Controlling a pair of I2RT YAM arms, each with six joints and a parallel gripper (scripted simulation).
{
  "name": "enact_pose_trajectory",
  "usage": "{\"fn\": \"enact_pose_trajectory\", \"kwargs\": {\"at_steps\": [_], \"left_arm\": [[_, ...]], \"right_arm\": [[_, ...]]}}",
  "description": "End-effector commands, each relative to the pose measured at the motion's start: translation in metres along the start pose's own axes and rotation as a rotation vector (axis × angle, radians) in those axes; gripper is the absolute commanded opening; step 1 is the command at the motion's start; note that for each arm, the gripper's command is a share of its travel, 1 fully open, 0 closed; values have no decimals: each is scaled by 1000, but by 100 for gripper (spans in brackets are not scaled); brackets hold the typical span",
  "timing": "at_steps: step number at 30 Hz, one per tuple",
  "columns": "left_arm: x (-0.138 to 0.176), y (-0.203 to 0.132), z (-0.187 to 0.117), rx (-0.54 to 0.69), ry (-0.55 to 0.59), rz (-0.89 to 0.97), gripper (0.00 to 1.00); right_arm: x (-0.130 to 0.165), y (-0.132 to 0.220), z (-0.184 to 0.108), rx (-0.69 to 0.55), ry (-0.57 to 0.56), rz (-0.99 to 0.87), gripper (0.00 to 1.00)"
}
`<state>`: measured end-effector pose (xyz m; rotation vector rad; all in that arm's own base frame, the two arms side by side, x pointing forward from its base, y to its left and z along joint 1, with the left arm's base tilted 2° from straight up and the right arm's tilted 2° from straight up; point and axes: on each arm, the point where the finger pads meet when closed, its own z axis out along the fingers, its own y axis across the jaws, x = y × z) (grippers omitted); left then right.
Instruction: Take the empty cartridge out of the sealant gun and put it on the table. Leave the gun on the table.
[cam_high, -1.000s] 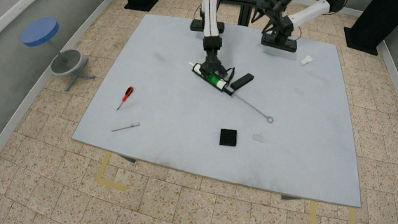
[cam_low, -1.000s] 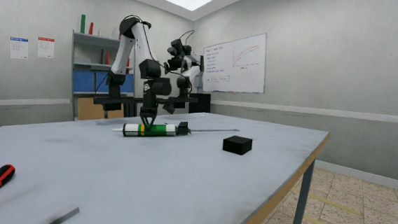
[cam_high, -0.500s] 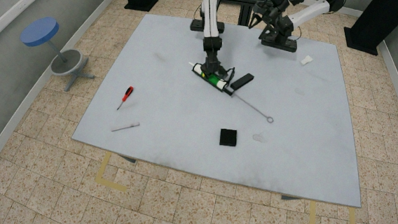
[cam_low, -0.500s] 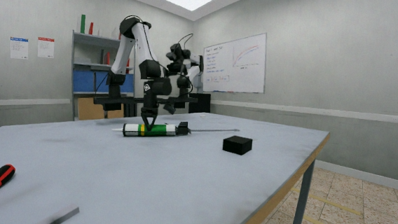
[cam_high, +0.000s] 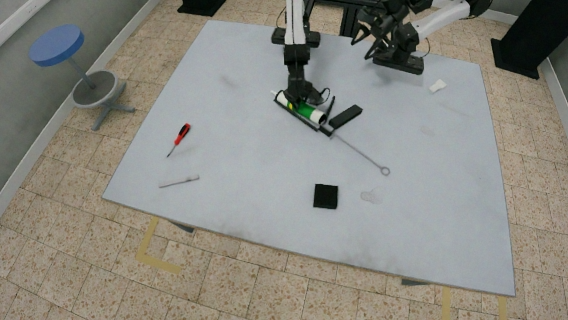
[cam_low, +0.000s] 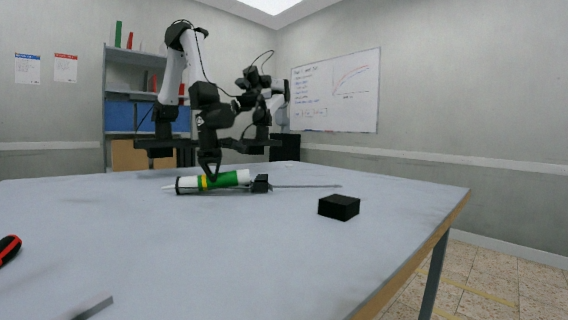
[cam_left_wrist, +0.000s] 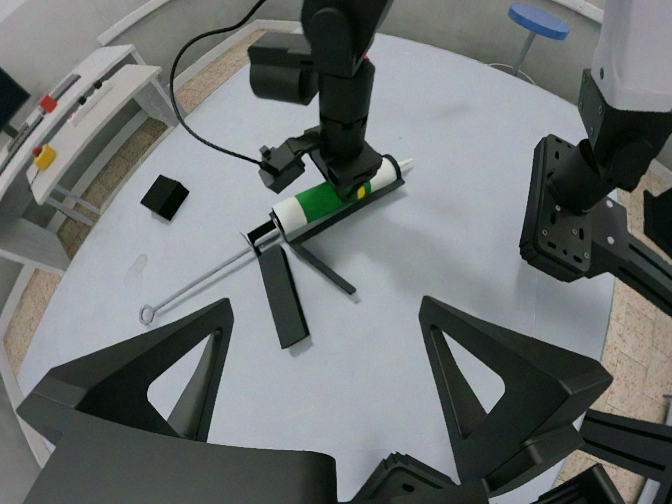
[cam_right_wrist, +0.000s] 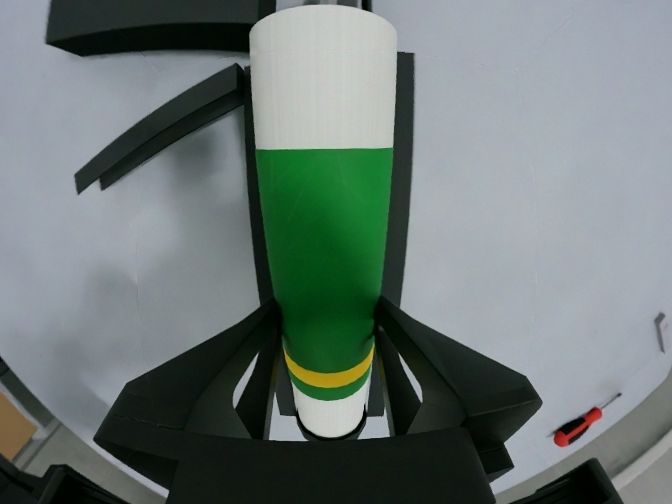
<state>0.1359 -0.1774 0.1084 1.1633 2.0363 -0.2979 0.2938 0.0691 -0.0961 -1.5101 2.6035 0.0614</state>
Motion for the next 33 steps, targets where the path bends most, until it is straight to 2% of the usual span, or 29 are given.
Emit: {"fn": "enact_pose_trajectory", "kwargs": {"at_steps": [1, 17, 26, 33], "left_arm": [[-11, 0, 4, 6, -52, 12, 100], [-10, 0, 13, -2, -88, 31, 100], [-14, 11, 10, -53, -118, -10, 100], [-14, 20, 5, -89, -127, -44, 100]], "right_arm": [[-8, -4, -15, 22, -108, -13, 40], [-6, -2, -16, 13, -103, 2, 40], [-18, -1, -21, 5, -89, 25, 40], [-38, 3, -21, -13, -73, 32, 40]]}}
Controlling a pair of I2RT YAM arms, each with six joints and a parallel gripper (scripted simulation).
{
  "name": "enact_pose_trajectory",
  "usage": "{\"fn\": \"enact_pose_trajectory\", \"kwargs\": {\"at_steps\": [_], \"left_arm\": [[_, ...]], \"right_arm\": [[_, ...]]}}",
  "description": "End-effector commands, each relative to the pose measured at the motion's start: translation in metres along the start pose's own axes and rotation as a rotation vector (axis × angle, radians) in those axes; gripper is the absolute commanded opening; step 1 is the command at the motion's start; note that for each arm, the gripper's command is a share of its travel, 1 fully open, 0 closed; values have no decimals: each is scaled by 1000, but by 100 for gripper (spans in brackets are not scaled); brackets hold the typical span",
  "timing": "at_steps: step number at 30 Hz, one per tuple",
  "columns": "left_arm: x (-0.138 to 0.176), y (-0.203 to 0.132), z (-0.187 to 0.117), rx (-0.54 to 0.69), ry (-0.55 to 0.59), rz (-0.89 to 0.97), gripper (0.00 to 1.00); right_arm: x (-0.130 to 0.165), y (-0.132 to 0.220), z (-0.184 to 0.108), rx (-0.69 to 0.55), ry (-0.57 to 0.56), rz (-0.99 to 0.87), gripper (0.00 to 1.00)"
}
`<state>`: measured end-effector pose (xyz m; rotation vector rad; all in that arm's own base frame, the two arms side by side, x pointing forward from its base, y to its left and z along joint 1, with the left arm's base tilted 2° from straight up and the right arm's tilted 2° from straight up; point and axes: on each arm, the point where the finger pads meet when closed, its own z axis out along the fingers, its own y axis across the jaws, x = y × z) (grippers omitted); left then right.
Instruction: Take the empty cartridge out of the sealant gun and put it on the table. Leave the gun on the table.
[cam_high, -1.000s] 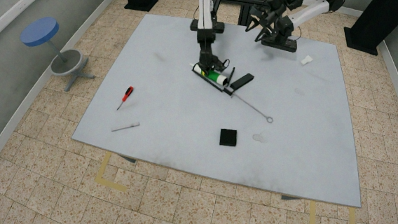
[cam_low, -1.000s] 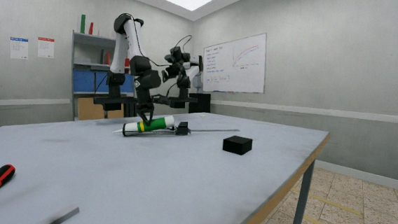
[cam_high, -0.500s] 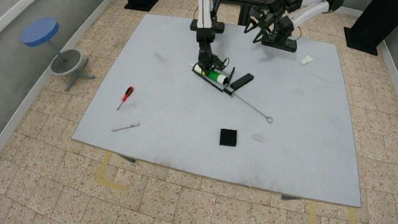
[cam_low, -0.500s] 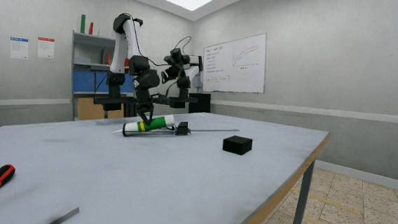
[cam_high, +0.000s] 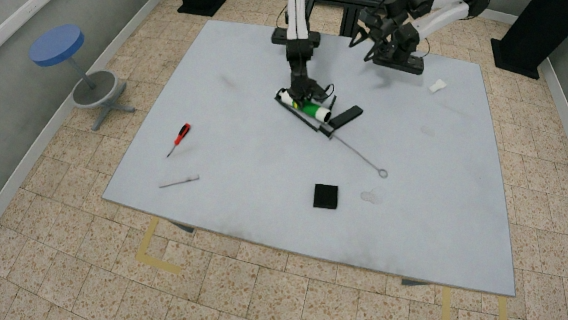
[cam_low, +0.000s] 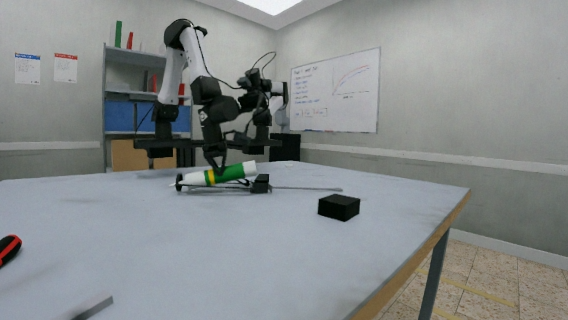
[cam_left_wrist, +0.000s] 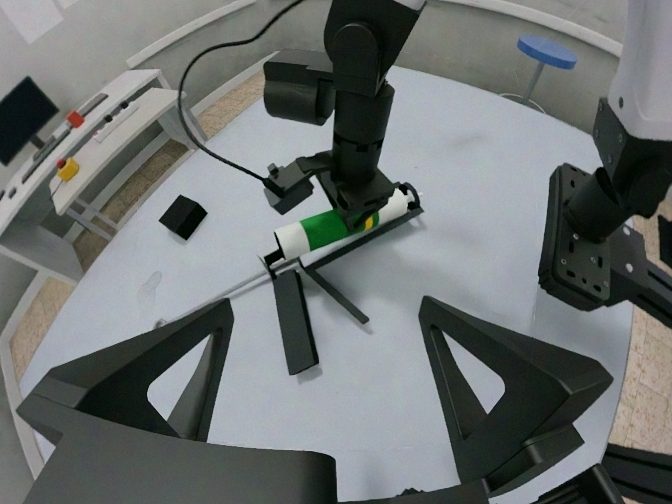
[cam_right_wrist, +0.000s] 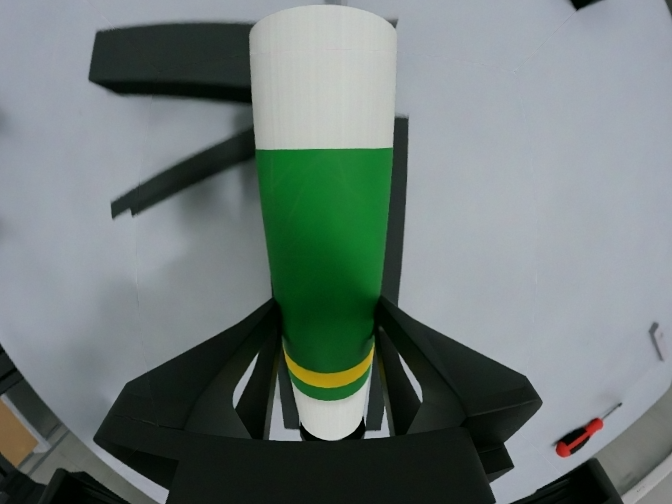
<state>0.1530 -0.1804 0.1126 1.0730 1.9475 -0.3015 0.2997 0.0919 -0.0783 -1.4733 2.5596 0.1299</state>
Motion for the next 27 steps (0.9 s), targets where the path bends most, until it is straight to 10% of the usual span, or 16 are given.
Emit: {"fn": "enact_pose_trajectory", "kwargs": {"at_steps": [1, 27], "left_arm": [[-7, 9, -3, -39, -24, -33, 100], [-25, 26, -21, -88, -95, -86, 100]], "right_arm": [[-18, -2, -6, -1, -1, 24, 40], [-62, -10, -43, 40, -51, -8, 40]]}}
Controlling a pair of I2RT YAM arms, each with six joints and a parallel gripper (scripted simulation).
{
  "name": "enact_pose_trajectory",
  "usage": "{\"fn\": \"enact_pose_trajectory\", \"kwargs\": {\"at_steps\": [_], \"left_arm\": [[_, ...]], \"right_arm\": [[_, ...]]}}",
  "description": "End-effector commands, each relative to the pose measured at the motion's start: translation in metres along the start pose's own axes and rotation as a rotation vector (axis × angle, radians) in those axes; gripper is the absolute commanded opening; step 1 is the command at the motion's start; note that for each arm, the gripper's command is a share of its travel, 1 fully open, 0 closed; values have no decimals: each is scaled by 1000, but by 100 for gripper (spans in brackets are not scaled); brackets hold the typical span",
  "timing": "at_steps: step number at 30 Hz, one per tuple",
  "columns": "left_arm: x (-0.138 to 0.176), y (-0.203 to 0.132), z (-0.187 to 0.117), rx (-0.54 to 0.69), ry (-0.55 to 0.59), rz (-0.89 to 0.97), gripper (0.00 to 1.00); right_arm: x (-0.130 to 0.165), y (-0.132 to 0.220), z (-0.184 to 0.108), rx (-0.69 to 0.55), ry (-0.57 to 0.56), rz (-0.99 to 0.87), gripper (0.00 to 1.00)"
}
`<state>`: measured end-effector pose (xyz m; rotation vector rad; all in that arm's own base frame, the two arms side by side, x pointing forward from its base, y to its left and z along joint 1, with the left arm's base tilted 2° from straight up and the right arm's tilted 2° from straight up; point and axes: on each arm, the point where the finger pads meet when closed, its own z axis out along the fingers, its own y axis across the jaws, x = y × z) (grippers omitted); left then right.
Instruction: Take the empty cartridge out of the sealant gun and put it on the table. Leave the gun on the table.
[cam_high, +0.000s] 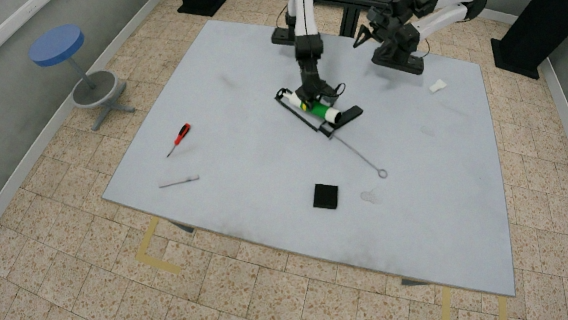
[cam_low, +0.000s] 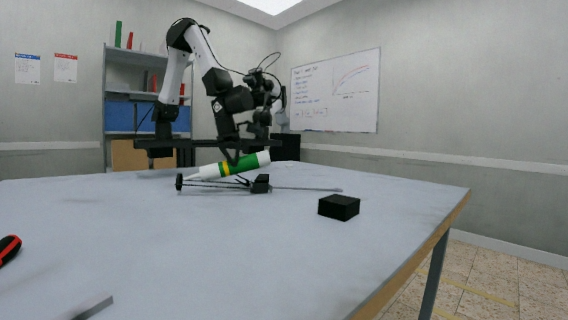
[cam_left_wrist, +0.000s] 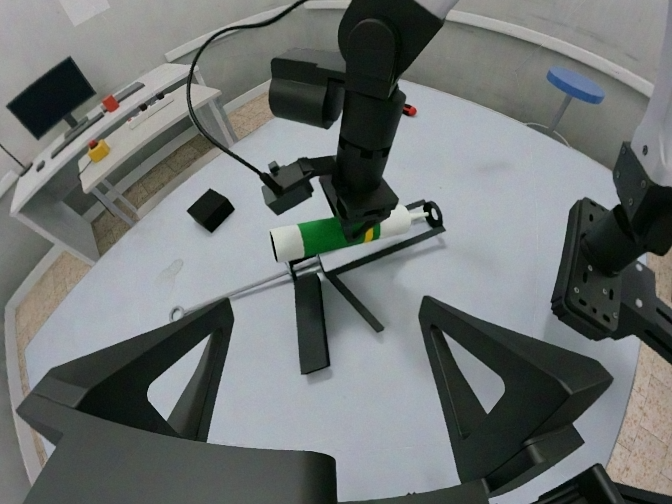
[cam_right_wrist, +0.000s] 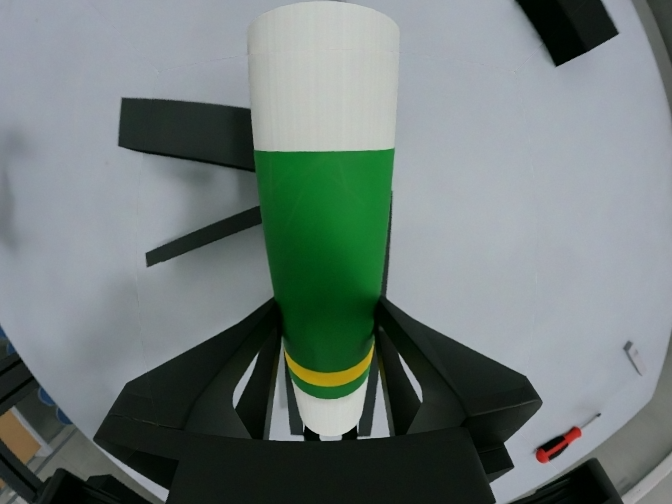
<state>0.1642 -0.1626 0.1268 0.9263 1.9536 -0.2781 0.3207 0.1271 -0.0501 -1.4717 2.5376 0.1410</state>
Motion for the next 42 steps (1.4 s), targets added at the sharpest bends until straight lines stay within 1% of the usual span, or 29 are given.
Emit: {"fn": "enact_pose_trajectory", "kwargs": {"at_steps": [1, 6, 9, 12, 15, 17, 19, 21, 27, 30, 32, 34, 36, 38, 42], "left_arm": [[-26, 3, -8, 1, -68, -8, 100], [-38, 5, -12, -1, -94, -12, 100], [-42, 5, -14, -2, -102, -15, 100], [-46, 5, -14, -1, -116, -18, 100], [-55, 3, -13, 9, -145, -24, 100], [-55, 3, -13, 9, -145, -24, 100], [-63, 1, -10, 17, -166, -31, 100], [-74, -2, -6, 28, -194, -36, 100], [-115, -18, 20, 72, -288, -48, 100], [-123, -27, 34, 91, -301, -46, 100], [-126, -33, 45, 105, -302, -42, 100], [-126, -33, 45, 105, -302, -42, 100], [-135, -43, 61, 125, -324, -43, 100], [-133, -51, 73, 139, -312, -38, 100], [-134, -69, 102, 172, -322, -33, 100]], "right_arm": [[-19, -9, -32, 38, -30, -2, 40], [-28, -7, -74, 38, -30, -2, 40], [-26, -7, -90, 31, -17, -12, 40], [-17, -16, -95, 37, -9, -52, 40], [8, -25, -83, 9, 40, -76, 40], [8, -25, -83, 9, 40, -76, 40], [24, -35, -79, 5, 62, -90, 40], [44, -56, -80, 16, 82, -108, 40], [127, -114, -72, 9, 174, -93, 40], [155, -133, -69, 5, 201, -74, 40], [171, -145, -67, 3, 216, -63, 40], [171, -145, -67, 3, 216, -63, 40], [187, -156, -65, 2, 230, -52, 40], [202, -166, -64, 1, 242, -41, 40], [225, -182, -61, 2, 259, -22, 40]]}}
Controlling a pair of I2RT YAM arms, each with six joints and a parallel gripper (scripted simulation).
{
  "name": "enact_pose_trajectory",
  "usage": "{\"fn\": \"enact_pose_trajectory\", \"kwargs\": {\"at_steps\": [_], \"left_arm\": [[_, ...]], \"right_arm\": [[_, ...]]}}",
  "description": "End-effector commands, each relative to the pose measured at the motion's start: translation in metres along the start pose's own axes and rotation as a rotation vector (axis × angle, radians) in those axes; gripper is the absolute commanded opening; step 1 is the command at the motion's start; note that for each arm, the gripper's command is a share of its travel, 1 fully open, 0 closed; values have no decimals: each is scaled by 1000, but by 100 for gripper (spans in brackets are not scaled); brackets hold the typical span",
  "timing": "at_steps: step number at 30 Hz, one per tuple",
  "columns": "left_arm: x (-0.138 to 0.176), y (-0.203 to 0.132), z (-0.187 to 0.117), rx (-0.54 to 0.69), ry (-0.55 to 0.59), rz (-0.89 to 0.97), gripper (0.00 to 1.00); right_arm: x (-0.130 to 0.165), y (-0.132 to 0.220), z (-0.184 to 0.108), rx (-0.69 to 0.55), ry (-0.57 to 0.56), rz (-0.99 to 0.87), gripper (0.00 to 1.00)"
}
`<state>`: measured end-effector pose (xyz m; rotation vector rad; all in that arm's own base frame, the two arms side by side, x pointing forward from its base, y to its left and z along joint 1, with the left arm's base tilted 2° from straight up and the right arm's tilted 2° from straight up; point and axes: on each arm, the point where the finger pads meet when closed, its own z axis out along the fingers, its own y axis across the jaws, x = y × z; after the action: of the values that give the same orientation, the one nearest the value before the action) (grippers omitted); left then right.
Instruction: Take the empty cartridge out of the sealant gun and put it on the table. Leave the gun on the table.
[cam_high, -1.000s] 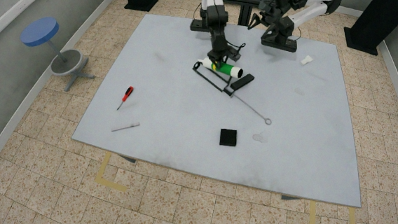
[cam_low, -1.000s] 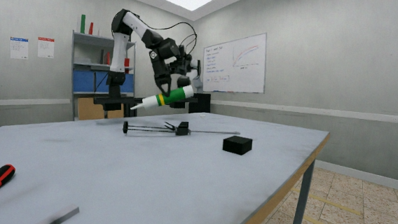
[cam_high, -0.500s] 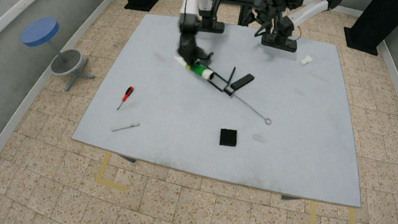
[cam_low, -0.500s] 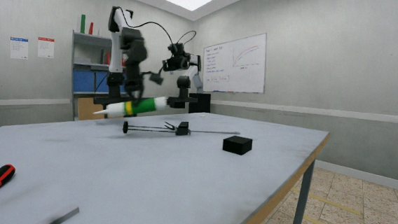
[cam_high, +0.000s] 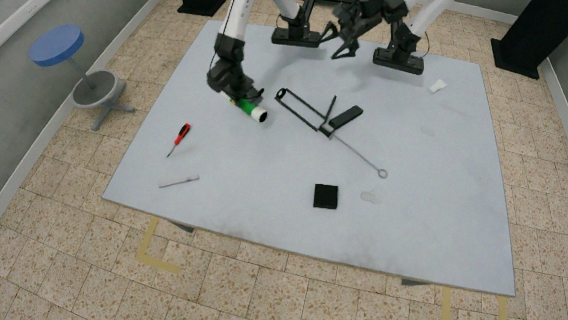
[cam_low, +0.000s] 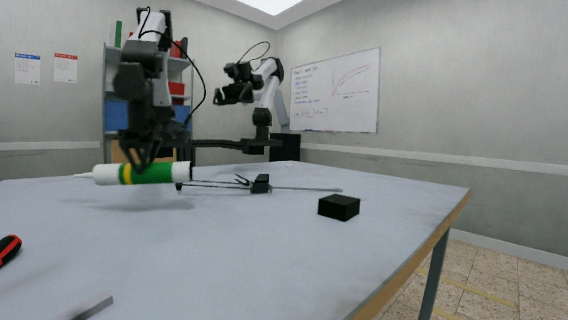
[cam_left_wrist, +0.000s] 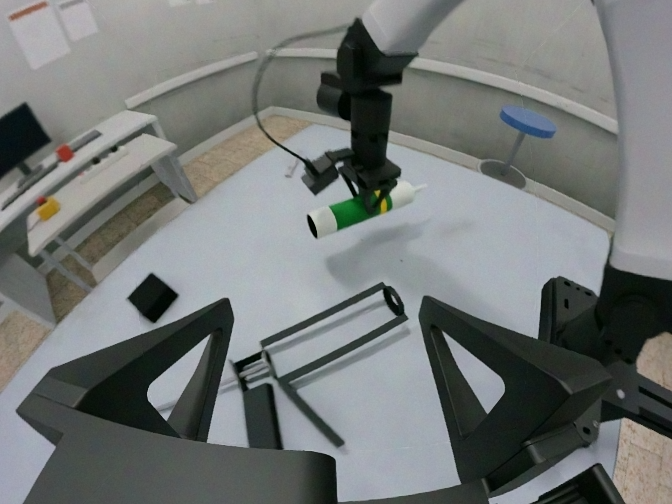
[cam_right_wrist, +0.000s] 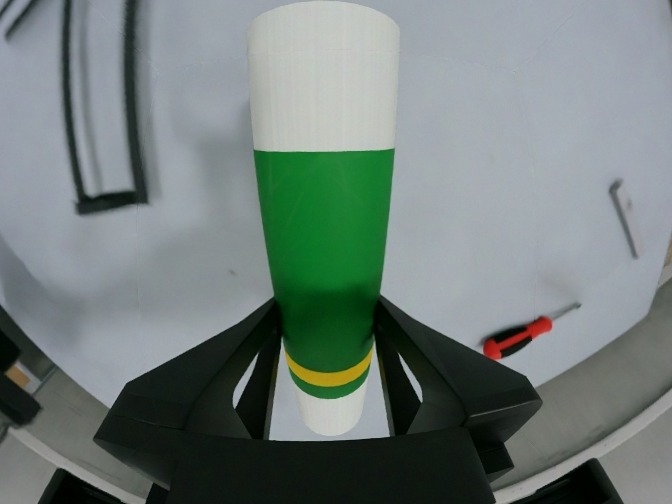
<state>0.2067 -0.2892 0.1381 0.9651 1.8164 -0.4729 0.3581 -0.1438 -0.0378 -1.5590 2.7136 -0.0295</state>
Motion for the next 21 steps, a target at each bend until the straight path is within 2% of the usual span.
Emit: {"fn": "enact_pose_trajectory", "kwargs": {"at_steps": [1, 7, 15, 18, 21], "left_arm": [[-46, -14, 31, 42, -180, -22, 100], [-24, -36, 72, 87, -171, -15, 100], [-8, -44, 86, 101, -145, -6, 100], [-1, -44, 88, 101, -119, -2, 100], [-7, -43, 86, 97, -135, -5, 100]], "right_arm": [[20, -18, 1, 2, 37, -24, 40], [33, -27, 9, -2, 44, -5, 40], [31, -37, 3, 22, 42, -8, 40], [31, -41, 14, 36, 41, -9, 40], [31, -43, 26, 46, 41, -11, 40]]}}
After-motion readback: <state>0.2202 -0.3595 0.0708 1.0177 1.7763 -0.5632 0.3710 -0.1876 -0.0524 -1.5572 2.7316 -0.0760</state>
